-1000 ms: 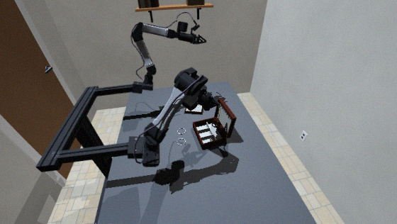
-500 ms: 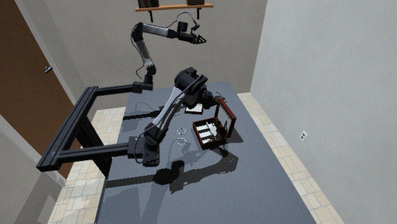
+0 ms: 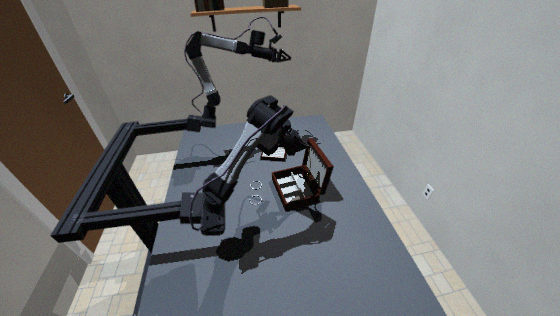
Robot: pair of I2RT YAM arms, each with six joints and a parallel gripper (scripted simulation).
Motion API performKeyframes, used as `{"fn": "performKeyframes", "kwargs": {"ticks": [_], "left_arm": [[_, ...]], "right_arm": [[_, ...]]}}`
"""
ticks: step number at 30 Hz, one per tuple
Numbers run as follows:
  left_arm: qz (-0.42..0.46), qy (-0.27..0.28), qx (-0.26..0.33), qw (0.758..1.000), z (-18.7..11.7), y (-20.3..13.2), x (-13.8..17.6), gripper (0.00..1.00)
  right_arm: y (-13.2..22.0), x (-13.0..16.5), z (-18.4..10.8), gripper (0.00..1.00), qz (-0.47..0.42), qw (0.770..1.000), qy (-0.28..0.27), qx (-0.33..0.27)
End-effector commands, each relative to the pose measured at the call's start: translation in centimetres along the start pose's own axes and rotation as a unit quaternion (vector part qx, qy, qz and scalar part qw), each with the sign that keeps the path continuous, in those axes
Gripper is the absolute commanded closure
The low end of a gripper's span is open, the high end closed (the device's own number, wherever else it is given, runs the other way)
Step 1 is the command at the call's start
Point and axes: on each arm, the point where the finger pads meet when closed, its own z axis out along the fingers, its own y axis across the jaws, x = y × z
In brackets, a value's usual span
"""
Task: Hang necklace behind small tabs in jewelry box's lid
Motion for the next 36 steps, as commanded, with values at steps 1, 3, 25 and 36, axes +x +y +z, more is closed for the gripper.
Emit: {"fn": "performKeyframes", "kwargs": {"ticks": [1, 3, 25, 36], "left_arm": [[0.003, -0.024, -0.004, 1.000, -0.4, 0.1, -2.2, 0.00], [0.003, -0.024, -0.004, 1.000, -0.4, 0.1, -2.2, 0.00], [0.003, -0.024, -0.004, 1.000, -0.4, 0.1, -2.2, 0.00], [0.003, -0.024, -0.004, 1.000, -0.4, 0.1, -2.2, 0.00]], "right_arm": [[-0.1, -0.3, 0.8, 0.97, 0.009, 1.000, -0.002, 0.011], [-0.1, -0.2, 0.9, 0.97, 0.011, 1.000, -0.001, 0.013], [2.1, 0.1, 2.4, 0.97, 0.018, 1.000, 0.000, 0.022], [3.0, -0.9, 2.0, 0.97, 0.010, 1.000, -0.009, 0.017]]}}
